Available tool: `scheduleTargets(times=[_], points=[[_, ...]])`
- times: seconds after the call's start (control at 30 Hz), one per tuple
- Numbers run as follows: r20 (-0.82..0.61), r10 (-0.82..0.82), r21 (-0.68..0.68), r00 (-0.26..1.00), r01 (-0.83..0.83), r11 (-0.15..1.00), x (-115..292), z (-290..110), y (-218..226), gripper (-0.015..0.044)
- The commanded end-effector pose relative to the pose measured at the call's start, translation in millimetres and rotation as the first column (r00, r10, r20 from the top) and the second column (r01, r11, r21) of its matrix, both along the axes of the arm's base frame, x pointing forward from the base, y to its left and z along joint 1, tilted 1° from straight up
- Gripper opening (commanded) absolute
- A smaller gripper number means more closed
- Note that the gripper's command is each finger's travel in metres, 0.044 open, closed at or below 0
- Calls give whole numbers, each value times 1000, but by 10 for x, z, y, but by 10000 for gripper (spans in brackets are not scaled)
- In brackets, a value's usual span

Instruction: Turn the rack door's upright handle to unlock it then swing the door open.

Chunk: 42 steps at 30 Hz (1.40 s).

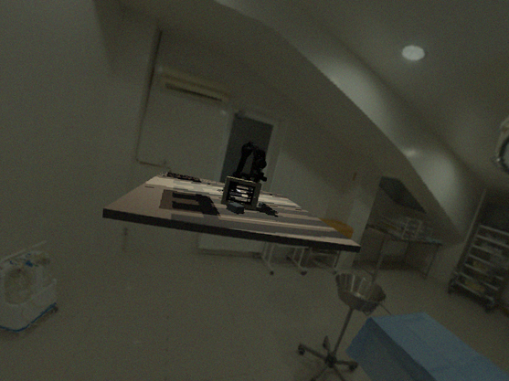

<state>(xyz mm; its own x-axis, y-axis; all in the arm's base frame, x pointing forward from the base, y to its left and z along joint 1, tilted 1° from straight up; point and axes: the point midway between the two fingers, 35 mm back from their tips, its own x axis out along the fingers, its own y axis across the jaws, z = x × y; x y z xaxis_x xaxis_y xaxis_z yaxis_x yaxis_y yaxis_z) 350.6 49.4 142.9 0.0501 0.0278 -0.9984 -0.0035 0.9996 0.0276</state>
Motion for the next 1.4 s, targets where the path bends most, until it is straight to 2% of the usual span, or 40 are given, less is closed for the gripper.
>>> scheduleTargets(times=[0.0, 0.3, 0.47, 0.67, 0.9, 1.13, 1.37], points=[[2, 156, -6, 988, -156, 988, -7, -8, 1, 18], [6, 564, -31, 826, -564, 825, -7, -8, 1, 18], [3, 748, -44, 663, -747, 663, -8, -8, 1, 18], [-4, 909, -59, 417, -907, 416, -7, -8, 1, 18], [-17, 996, -73, 86, -994, 84, -8, -9, 1, 18], [-34, 968, -81, -247, -965, -249, -8, -9, 1, 18], [-35, 960, -81, -278, -957, -280, -8, -9, 1, 18]])
